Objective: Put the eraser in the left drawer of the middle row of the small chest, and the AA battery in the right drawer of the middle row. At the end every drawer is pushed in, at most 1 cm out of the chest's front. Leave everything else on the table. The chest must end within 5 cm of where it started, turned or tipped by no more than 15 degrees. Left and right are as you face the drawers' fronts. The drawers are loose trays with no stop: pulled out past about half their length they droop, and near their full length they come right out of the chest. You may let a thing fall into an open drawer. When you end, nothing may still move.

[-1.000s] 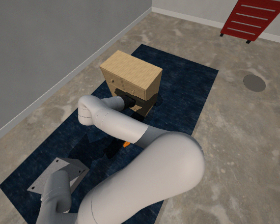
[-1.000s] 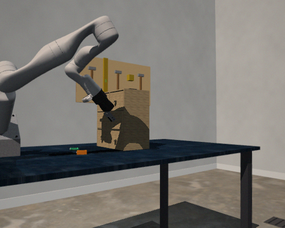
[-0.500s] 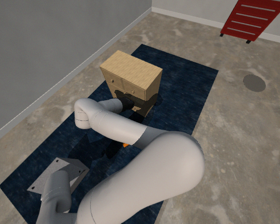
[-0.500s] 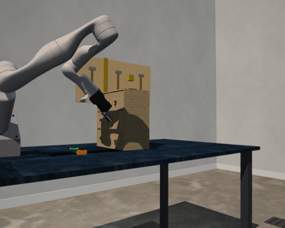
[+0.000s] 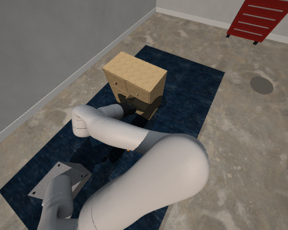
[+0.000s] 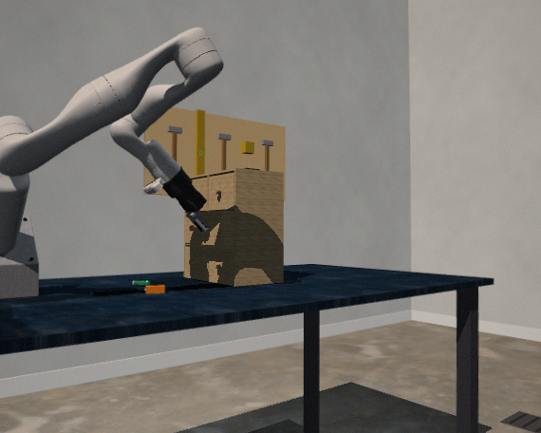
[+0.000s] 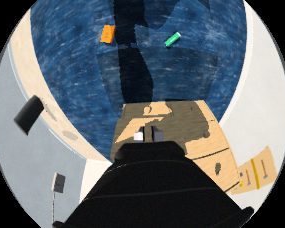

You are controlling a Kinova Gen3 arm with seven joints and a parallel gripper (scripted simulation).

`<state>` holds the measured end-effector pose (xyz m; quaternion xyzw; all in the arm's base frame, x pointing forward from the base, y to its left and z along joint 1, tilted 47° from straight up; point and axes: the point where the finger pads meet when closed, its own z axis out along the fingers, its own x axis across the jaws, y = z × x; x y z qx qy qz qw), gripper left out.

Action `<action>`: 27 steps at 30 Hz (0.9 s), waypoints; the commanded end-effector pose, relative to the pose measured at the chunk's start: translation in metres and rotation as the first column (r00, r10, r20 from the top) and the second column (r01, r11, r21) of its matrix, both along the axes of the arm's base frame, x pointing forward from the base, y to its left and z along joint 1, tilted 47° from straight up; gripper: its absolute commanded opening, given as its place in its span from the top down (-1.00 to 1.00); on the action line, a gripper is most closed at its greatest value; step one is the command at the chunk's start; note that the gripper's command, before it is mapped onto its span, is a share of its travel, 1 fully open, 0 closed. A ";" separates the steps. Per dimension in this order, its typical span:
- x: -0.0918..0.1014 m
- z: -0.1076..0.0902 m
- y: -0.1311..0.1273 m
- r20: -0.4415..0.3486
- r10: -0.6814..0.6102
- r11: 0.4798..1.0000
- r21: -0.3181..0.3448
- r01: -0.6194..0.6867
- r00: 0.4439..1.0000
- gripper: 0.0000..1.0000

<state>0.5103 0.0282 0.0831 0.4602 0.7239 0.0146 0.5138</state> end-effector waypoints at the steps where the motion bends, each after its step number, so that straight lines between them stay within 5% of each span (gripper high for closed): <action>1: -0.004 0.000 0.001 -0.002 0.005 1.000 -0.001 -0.005 1.000 0.26; 27: -0.024 0.000 -0.001 -0.002 0.005 1.000 -0.001 -0.005 1.000 0.26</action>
